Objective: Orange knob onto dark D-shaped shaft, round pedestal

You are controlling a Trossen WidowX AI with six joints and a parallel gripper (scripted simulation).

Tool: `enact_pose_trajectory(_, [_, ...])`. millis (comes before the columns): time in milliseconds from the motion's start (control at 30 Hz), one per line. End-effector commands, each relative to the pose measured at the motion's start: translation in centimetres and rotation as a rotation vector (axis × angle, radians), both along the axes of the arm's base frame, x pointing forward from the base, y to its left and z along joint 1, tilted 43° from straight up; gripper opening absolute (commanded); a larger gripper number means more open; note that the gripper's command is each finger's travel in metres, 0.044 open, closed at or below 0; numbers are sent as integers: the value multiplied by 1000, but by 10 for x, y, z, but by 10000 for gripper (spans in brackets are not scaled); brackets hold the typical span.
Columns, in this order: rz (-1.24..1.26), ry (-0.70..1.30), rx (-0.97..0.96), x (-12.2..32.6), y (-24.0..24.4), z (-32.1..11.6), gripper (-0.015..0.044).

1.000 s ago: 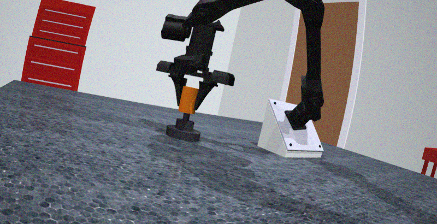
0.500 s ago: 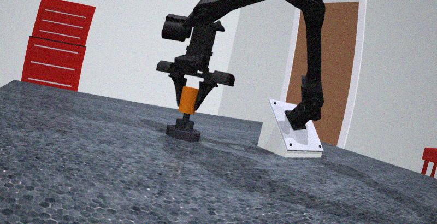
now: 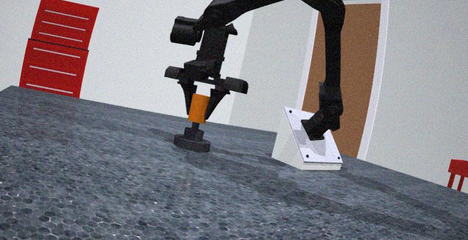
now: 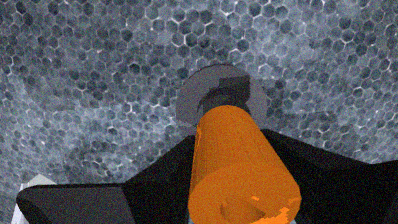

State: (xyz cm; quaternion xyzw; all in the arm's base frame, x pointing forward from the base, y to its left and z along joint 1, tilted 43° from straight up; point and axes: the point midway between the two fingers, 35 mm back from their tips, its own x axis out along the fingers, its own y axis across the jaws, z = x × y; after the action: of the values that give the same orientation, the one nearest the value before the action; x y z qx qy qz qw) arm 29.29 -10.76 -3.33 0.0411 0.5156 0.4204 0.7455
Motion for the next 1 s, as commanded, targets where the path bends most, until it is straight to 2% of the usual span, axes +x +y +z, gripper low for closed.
enact_pose_trajectory(0, [2, -6, -2, 1, -2, 1, 0])
enact_pose_trajectory(967, [2, -6, -1, 0, 1, -1, 0])
